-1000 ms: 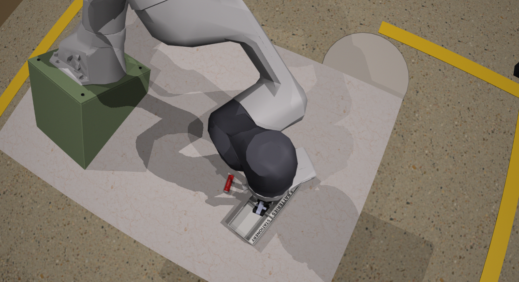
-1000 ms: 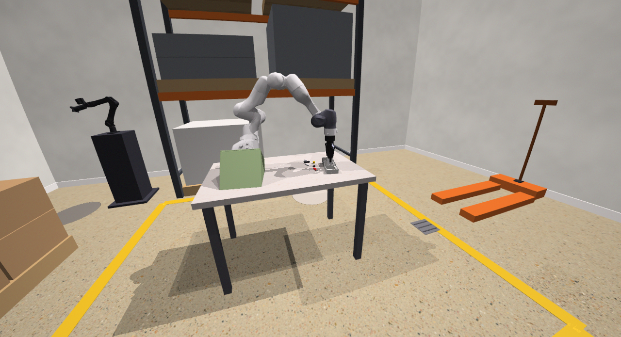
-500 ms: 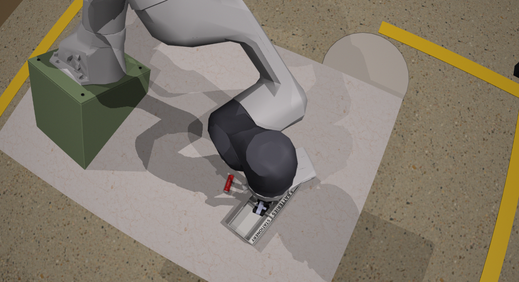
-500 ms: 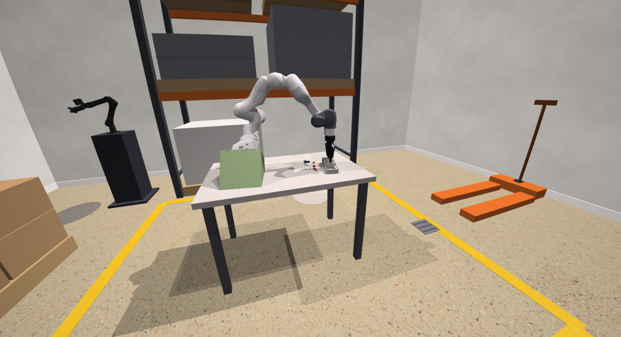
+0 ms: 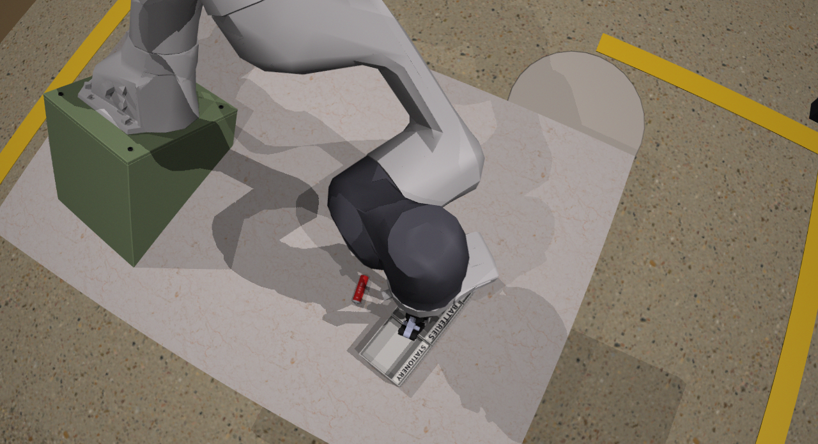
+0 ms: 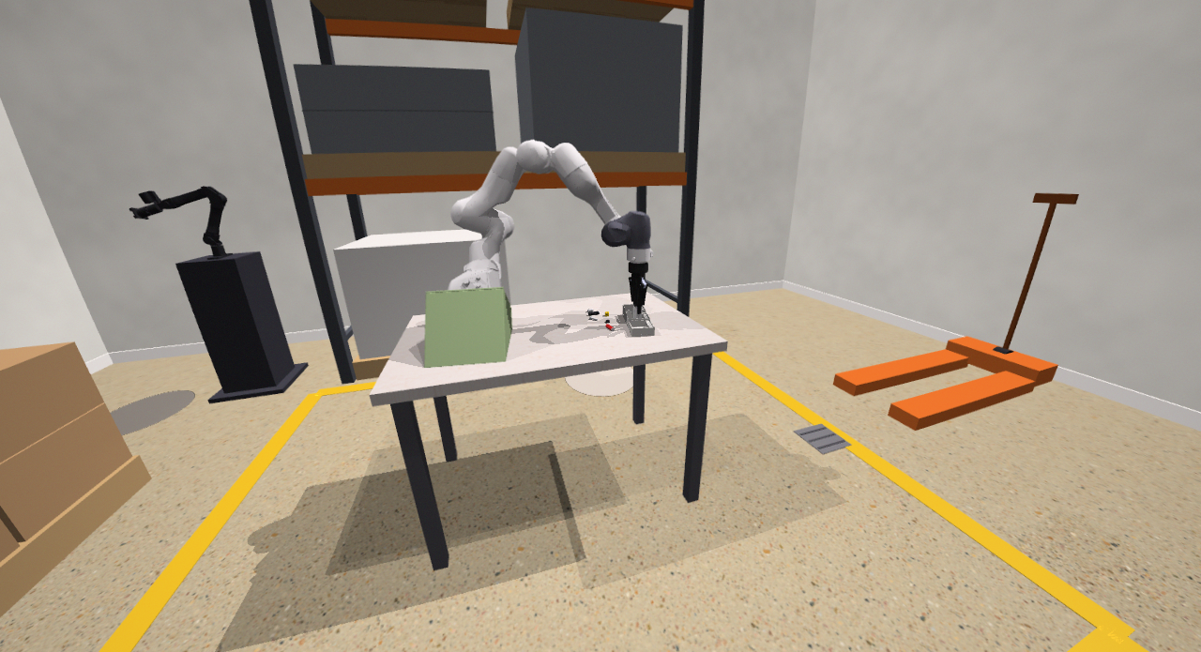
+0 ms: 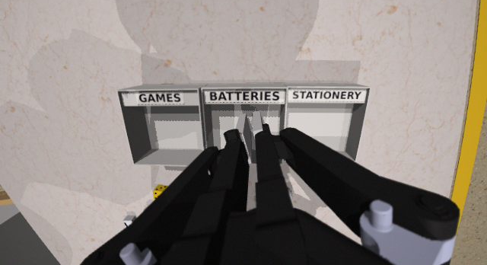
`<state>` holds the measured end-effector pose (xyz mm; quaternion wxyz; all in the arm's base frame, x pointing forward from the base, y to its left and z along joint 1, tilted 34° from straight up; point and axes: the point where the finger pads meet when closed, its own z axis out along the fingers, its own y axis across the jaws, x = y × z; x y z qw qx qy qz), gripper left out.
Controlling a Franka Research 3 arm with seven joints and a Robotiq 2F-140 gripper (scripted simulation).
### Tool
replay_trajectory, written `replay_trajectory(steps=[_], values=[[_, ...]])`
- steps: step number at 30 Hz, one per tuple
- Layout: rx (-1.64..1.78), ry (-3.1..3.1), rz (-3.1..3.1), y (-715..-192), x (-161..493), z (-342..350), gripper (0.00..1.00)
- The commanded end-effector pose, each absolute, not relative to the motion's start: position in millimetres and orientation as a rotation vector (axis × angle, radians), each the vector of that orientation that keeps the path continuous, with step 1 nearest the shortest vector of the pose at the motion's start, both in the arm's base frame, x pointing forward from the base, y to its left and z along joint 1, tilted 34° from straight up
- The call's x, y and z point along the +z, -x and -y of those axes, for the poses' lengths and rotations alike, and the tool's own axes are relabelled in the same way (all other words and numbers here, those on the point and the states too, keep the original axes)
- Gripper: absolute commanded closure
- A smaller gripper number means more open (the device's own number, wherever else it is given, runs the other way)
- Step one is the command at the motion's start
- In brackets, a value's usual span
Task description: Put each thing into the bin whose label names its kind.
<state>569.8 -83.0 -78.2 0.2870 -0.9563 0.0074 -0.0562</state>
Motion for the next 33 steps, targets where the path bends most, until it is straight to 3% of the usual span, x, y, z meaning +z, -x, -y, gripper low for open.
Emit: replay_trajectory(steps=[1,33], values=[[-0.152,2.556,-0.028,-571,-79,83,0.95],[-0.152,2.556,-0.028,-564,-31,115,0.95]])
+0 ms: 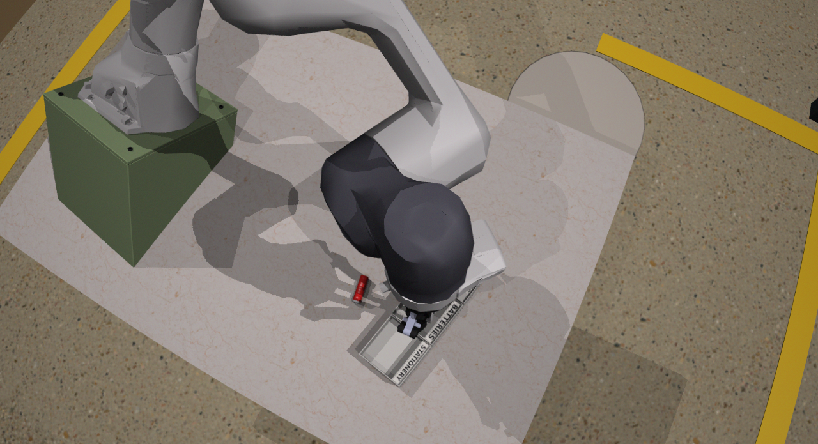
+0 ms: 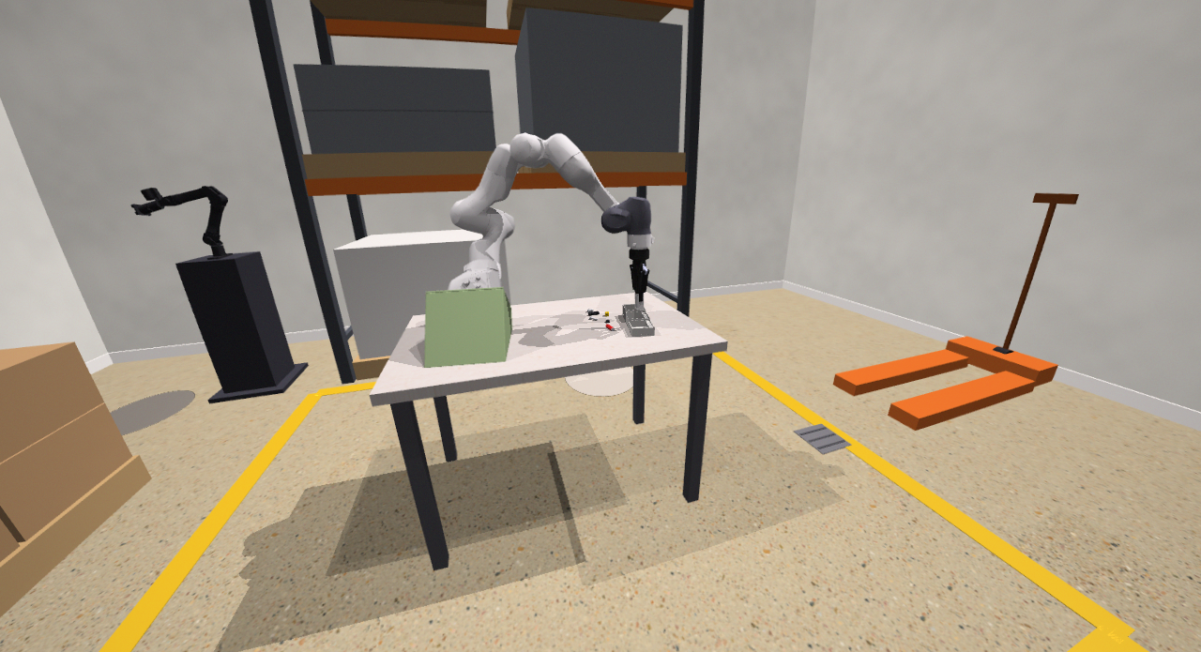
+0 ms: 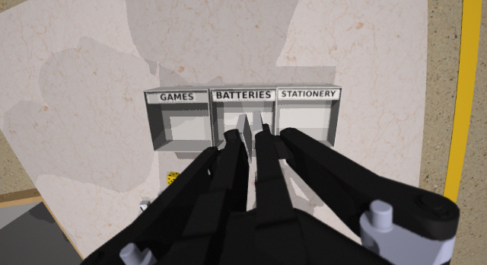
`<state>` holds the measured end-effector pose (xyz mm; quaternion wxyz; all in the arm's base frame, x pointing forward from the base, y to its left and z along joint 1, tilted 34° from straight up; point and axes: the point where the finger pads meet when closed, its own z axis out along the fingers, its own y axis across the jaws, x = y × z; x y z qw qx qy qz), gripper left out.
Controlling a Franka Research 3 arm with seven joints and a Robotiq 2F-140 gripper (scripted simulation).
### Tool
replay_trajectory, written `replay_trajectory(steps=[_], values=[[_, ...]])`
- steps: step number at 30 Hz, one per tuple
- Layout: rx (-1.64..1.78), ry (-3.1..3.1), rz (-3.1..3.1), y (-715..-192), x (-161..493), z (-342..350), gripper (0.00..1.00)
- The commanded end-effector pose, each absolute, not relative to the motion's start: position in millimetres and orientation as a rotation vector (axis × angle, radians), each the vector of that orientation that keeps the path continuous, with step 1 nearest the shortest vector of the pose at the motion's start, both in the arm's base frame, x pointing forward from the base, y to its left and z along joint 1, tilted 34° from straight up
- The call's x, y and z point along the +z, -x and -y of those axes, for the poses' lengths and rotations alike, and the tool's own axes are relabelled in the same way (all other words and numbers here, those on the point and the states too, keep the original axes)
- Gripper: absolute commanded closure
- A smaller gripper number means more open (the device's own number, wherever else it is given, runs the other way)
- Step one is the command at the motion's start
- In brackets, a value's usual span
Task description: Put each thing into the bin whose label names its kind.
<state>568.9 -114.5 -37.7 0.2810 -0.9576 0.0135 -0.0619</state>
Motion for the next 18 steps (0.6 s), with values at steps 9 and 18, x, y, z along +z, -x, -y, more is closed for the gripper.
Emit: replay_trajectory(steps=[9,18], values=[[-0.152,2.556,-0.028,-564.1,-29.6,115.9,0.95],[-0.152,2.556,-0.028,-565.2,-26.8,111.9,0.95]])
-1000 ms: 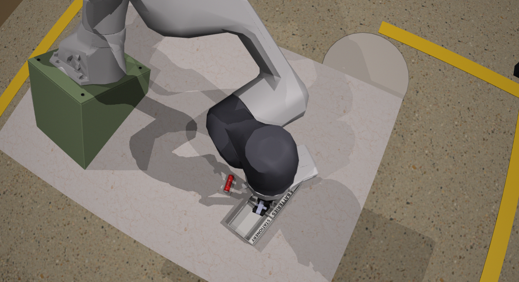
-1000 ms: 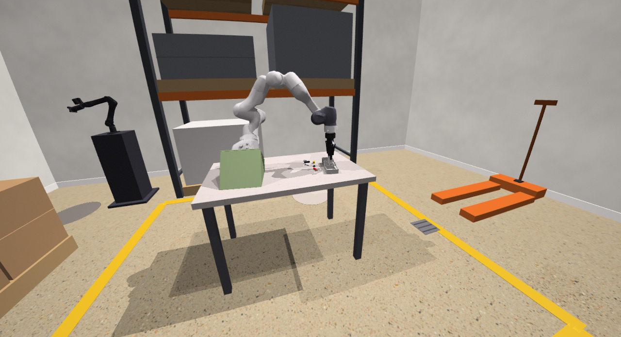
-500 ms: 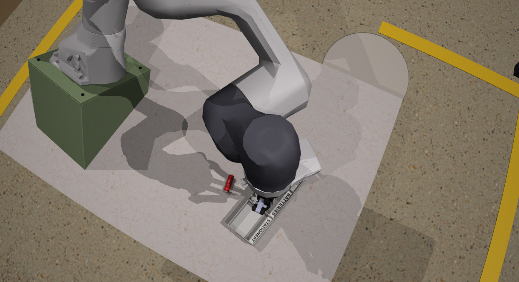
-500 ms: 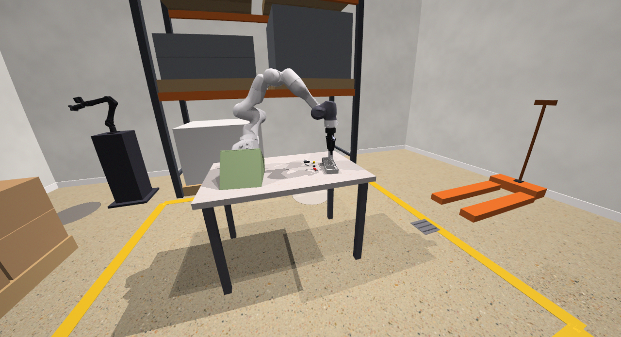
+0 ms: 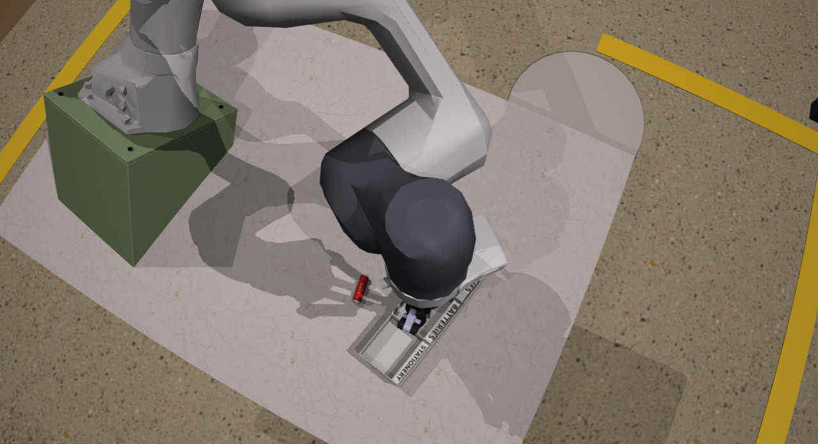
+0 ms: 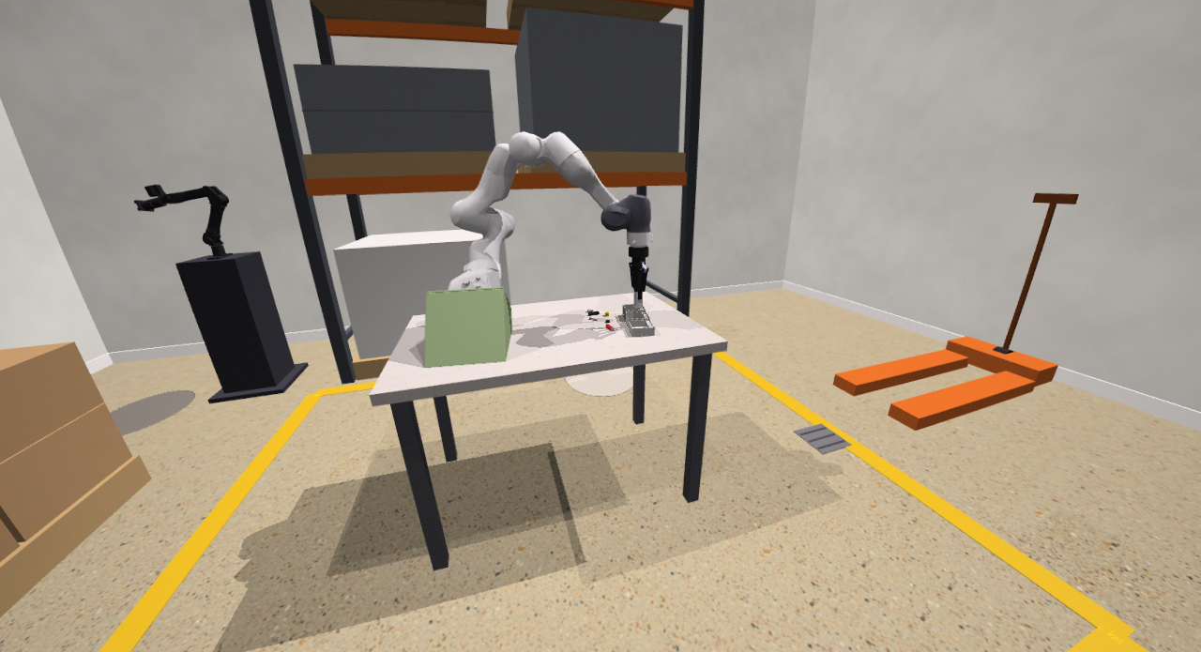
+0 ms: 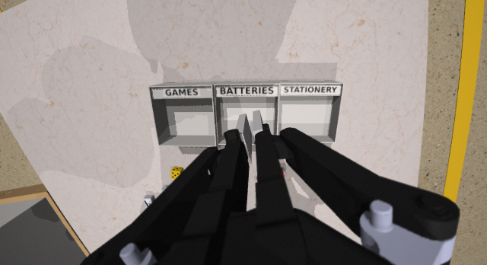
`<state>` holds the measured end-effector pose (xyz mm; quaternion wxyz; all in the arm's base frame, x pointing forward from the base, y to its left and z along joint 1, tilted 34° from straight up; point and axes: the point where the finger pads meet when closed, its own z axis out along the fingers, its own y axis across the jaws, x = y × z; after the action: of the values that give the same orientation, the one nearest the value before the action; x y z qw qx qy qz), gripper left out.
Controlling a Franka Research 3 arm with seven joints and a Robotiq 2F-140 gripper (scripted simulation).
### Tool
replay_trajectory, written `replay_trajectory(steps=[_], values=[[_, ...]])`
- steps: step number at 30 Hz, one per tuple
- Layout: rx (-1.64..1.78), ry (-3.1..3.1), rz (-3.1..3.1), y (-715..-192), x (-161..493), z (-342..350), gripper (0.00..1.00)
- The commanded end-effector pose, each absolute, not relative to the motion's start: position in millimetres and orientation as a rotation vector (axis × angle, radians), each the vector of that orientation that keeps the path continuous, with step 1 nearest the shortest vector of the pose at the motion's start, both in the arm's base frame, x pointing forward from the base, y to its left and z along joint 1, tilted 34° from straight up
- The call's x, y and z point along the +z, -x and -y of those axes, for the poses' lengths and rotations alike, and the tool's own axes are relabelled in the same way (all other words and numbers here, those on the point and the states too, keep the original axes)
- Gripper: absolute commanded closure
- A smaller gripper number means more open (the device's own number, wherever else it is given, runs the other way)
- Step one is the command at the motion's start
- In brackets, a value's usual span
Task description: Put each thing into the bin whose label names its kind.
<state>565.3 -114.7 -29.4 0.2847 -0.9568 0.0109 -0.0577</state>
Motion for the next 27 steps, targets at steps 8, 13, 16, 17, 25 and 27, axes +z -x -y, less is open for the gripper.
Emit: replay_trajectory(steps=[8,13,16,17,25,27], values=[[-0.152,2.556,-0.028,-574,-5,80,0.95],[-0.152,2.556,-0.028,-580,9,60,0.95],[-0.152,2.556,-0.028,-582,15,52,0.95],[-0.152,2.556,-0.028,-582,15,52,0.95],[-0.152,2.556,-0.028,-584,13,46,0.95],[-0.152,2.556,-0.028,-584,9,43,0.95]])
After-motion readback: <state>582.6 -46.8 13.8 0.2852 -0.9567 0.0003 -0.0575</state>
